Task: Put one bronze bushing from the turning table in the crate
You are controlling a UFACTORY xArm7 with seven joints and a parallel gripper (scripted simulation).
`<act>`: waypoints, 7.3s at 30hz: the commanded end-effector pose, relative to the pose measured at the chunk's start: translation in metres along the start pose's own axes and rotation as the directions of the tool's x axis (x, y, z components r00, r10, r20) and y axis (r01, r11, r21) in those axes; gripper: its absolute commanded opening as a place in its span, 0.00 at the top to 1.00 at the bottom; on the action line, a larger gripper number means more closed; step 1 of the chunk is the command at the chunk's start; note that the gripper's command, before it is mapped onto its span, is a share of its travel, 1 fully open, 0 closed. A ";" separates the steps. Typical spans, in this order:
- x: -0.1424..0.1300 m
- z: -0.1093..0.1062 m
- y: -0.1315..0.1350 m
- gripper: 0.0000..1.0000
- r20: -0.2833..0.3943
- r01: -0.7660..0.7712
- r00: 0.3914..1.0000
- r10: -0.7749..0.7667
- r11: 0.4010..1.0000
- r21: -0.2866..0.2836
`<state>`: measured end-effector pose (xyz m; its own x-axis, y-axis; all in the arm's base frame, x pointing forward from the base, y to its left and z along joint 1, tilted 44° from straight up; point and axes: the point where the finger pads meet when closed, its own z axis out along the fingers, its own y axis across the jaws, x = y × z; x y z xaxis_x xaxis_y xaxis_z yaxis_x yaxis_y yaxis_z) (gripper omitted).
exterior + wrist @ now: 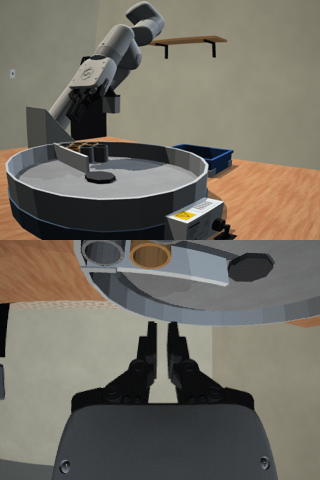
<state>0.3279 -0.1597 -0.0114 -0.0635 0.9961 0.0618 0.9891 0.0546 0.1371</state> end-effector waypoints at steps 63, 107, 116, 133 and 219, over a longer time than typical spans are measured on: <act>0.003 -0.001 0.003 0.53 -0.036 -0.056 0.998 0.057 0.998 0.015; 0.076 -0.019 0.033 0.53 -0.359 -0.637 0.430 0.828 0.560 0.530; 0.076 -0.019 0.033 0.53 -0.359 -0.638 0.426 0.830 0.557 0.532; 0.075 -0.018 0.035 0.53 -0.358 -0.639 0.425 0.832 0.555 0.532; 0.108 0.022 0.035 0.53 -0.358 -0.639 0.425 0.832 0.555 0.532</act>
<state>0.3576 -0.0467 -0.0217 0.7478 0.4444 0.4932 0.6611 -0.5664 -0.4920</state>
